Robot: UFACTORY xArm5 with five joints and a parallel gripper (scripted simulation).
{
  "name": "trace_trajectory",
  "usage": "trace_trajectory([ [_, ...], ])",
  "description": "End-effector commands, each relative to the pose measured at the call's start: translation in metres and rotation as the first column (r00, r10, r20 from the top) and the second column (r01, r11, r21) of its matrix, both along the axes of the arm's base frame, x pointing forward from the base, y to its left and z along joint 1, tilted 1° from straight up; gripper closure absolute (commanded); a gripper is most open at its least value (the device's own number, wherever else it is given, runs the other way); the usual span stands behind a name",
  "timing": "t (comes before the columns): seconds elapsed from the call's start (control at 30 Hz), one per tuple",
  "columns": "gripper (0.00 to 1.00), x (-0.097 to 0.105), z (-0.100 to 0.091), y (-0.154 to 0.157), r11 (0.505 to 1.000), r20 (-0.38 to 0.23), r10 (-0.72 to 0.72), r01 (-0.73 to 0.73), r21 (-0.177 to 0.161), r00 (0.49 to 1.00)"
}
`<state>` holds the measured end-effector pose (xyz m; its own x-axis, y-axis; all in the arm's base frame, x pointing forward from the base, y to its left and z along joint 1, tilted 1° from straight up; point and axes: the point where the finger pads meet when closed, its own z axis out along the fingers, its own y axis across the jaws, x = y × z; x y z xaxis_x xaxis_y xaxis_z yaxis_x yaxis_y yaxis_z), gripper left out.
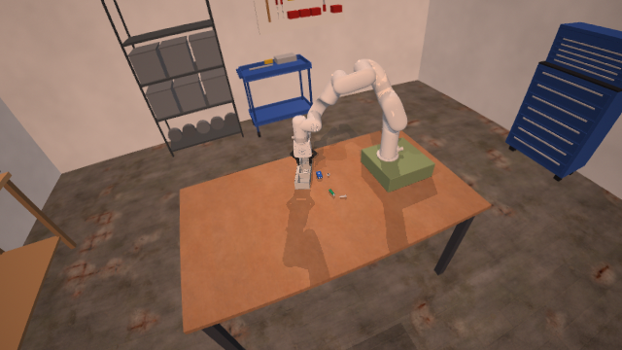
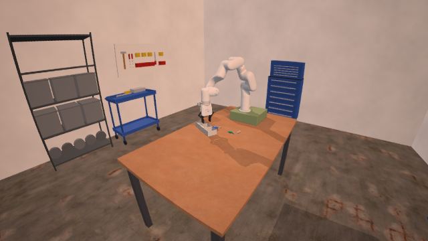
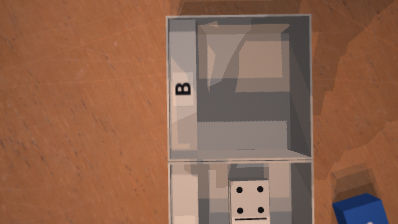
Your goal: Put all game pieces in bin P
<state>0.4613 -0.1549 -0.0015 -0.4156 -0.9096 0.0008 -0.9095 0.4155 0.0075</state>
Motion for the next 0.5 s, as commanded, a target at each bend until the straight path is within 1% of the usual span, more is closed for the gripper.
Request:
trace_trajectory([
  [0.0,0.0,0.002,0.019,0.0,1.0,0.006,0.0,0.0,-0.002,1.0],
  [0.2,0.0,0.003,0.043,0.0,1.0,0.007,0.0,0.0,-0.002,1.0],
  [0.27,0.0,0.003,0.043,0.0,1.0,0.007,0.0,0.0,-0.002,1.0],
  [0.47,0.0,0.003,0.067,0.0,1.0,0.007,0.0,0.0,-0.002,1.0],
])
